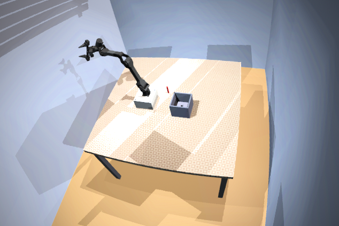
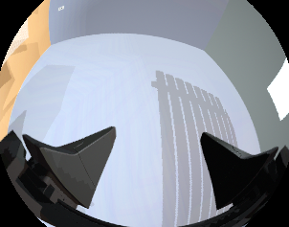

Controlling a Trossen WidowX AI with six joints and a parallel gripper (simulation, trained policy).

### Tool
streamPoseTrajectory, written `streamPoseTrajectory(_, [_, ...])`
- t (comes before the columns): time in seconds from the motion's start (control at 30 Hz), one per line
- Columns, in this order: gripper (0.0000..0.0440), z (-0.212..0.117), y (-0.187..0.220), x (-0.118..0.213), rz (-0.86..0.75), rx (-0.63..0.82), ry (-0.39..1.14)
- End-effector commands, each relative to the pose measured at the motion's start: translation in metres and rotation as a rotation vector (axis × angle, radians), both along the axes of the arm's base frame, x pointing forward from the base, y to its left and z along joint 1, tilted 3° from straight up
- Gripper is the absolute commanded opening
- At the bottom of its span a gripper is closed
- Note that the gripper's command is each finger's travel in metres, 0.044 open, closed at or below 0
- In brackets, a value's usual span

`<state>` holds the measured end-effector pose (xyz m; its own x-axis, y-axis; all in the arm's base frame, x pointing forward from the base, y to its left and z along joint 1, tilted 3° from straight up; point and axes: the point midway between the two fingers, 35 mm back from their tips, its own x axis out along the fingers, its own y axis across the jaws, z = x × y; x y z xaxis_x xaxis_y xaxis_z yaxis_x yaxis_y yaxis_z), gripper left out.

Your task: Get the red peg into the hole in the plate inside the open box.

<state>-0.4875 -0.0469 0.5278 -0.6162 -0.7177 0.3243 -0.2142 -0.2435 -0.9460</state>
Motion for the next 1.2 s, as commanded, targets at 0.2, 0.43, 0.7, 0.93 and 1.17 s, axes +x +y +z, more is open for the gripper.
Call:
streamPoseTrajectory(0.2, [0.044, -0.013, 0.055, -0.008, -0.122, -0.132, -0.165])
streamPoseTrajectory(0.43, [0.044, -0.026, 0.116, -0.007, -0.257, -0.282, -0.303])
streamPoseTrajectory(0.7, [0.044, -0.044, 0.186, 0.005, -0.411, -0.475, -0.434])
streamPoseTrajectory(0.93, [0.044, -0.062, 0.245, 0.024, -0.543, -0.661, -0.522])
streamPoseTrajectory(1.17, [0.044, -0.081, 0.301, 0.052, -0.67, -0.862, -0.586])
